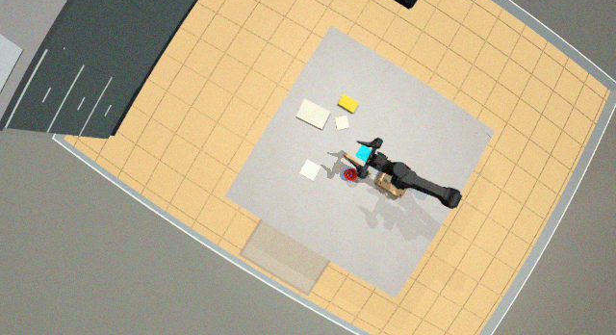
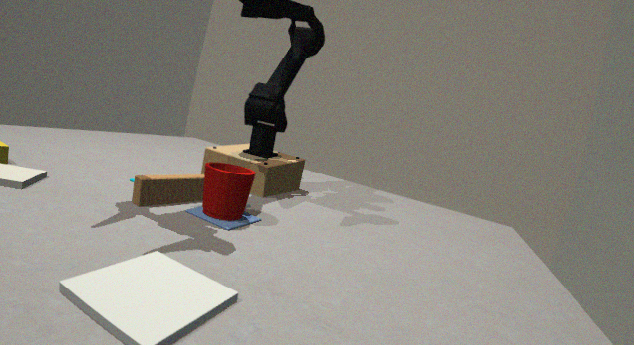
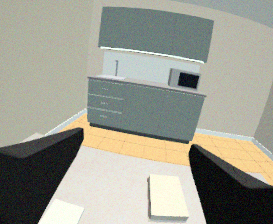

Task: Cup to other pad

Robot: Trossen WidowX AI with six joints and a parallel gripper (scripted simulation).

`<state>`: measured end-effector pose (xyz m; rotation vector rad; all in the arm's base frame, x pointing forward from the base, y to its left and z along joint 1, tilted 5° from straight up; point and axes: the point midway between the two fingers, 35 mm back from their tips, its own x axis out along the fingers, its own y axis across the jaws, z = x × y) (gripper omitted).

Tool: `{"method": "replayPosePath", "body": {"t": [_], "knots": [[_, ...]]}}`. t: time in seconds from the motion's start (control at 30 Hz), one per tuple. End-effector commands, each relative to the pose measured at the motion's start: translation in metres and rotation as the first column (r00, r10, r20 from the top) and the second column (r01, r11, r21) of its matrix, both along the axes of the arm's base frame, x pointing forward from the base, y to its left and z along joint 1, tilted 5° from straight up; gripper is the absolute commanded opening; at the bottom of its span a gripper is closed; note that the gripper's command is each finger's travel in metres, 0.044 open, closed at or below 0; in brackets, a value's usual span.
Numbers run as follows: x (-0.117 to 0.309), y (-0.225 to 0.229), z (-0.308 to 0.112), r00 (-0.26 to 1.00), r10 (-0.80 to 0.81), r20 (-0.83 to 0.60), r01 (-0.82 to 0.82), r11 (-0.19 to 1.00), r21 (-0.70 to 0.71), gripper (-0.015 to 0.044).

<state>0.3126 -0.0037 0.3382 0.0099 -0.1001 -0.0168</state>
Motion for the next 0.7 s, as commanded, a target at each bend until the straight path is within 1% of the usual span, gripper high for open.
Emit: {"method": "replayPosePath", "body": {"t": [0.0, 0.03, 0.07, 0.13, 0.2, 0.27, 0.3, 0.37, 0.47, 0.53, 0.57, 0.67], "knots": [[0.002, 0.001, -0.004, 1.0, 0.005, -0.018, -0.005, 1.0, 0.015, 0.0374], [0.007, 0.005, -0.014, 0.997, 0.021, -0.07, -0.016, 0.998, 0.061, 0.0347], [0.013, 0.011, -0.032, 0.987, 0.046, -0.157, -0.024, 0.99, 0.136, 0.0321], [0.022, 0.027, -0.078, 0.925, 0.104, -0.366, 0.014, 0.951, 0.308, 0.0269], [0.021, 0.043, -0.122, 0.82, 0.149, -0.553, 0.126, 0.894, 0.429, 0.0216], [0.011, 0.055, -0.158, 0.7, 0.174, -0.693, 0.266, 0.837, 0.479, 0.0164], [0.004, 0.06, -0.175, 0.627, 0.181, -0.757, 0.348, 0.805, 0.481, 0.0148], [-0.015, 0.07, -0.204, 0.473, 0.181, -0.862, 0.513, 0.739, 0.436, 0.0148], [-0.049, 0.079, -0.236, 0.235, 0.147, -0.961, 0.722, 0.635, 0.274, 0.0148], [-0.069, 0.082, -0.248, 0.101, 0.111, -0.989, 0.81, 0.568, 0.147, 0.0148], [-0.074, 0.082, -0.249, 0.074, 0.103, -0.992, 0.824, 0.554, 0.119, 0.0148], [-0.076, 0.08, -0.25, 0.067, 0.101, -0.993, 0.828, 0.55, 0.111, 0.0148]]}}
